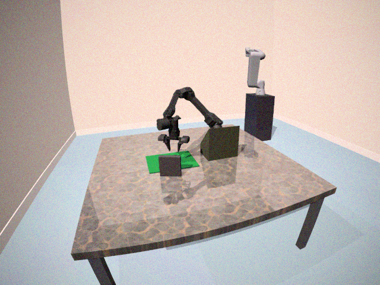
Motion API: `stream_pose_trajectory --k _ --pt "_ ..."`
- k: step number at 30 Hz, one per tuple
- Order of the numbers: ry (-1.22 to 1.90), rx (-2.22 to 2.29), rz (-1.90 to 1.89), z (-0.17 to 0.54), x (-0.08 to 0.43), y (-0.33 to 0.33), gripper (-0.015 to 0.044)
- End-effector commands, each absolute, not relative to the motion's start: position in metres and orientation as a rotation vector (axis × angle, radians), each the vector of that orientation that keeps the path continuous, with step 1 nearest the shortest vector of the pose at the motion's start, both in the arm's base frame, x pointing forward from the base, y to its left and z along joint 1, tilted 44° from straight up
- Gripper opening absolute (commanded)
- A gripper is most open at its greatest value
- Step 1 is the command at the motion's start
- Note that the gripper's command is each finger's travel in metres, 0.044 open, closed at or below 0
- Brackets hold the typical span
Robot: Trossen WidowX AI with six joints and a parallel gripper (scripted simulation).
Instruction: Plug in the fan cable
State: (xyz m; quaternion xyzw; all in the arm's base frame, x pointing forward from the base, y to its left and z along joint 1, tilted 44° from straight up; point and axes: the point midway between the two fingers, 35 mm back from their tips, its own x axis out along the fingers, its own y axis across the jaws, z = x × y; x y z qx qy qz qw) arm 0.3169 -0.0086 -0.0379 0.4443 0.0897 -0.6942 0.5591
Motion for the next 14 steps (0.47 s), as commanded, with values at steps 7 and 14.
stream_pose_trajectory --k 7,14 --pt "0.216 1.045 -1.659 0.015 0.289 -0.059 0.026" --pt "0.21 1.039 -1.66 0.041 0.265 -0.088 0.026"
